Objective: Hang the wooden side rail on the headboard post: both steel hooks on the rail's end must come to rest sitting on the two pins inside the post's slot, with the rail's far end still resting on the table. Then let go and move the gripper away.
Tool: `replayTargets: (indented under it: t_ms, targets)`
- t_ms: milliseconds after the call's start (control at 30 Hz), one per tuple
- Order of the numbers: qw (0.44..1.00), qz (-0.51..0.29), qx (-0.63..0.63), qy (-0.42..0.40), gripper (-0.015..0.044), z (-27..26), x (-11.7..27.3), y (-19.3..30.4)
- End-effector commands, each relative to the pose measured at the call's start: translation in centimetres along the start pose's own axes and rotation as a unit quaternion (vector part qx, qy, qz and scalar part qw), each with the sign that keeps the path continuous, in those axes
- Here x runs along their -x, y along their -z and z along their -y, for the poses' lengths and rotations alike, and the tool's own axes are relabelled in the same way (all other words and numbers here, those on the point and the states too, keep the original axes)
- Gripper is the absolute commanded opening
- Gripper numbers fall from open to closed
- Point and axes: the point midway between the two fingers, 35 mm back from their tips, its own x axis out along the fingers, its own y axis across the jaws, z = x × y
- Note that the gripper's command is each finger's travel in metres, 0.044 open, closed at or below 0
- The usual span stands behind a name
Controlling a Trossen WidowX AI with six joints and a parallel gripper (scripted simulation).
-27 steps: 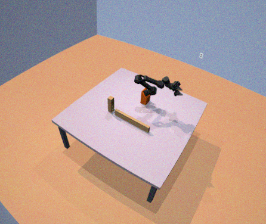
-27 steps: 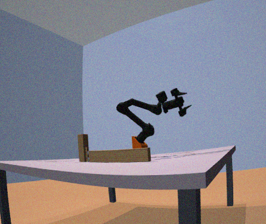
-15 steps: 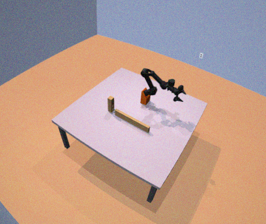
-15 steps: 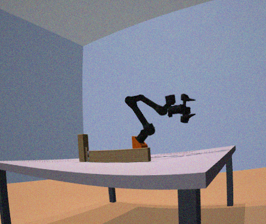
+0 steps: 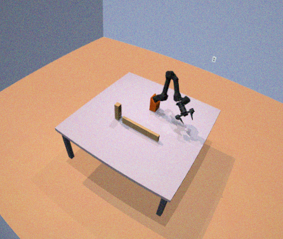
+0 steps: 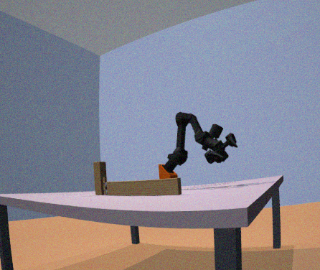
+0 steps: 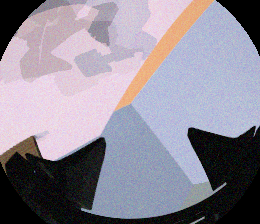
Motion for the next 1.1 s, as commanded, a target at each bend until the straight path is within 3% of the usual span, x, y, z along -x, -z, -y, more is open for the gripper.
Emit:
replayTargets:
  t_ms: [0,267,500,800,1067]
  targets:
    - [0.995,-0.013,0.061,-0.081,0.044,-5.0,-1.7,2.0]
    - [0.966,-0.026,0.112,-0.231,0.044,-15.0,-1.9,6.7]
    - [0.922,0.004,0.143,-0.361,0.044,-24.3,1.1,10.9]
    - [0.86,0.049,0.097,-0.498,0.044,-35.4,10.9,15.6]
    - [0.833,0.059,-0.003,-0.55,0.044,-41.4,22.1,16.6]
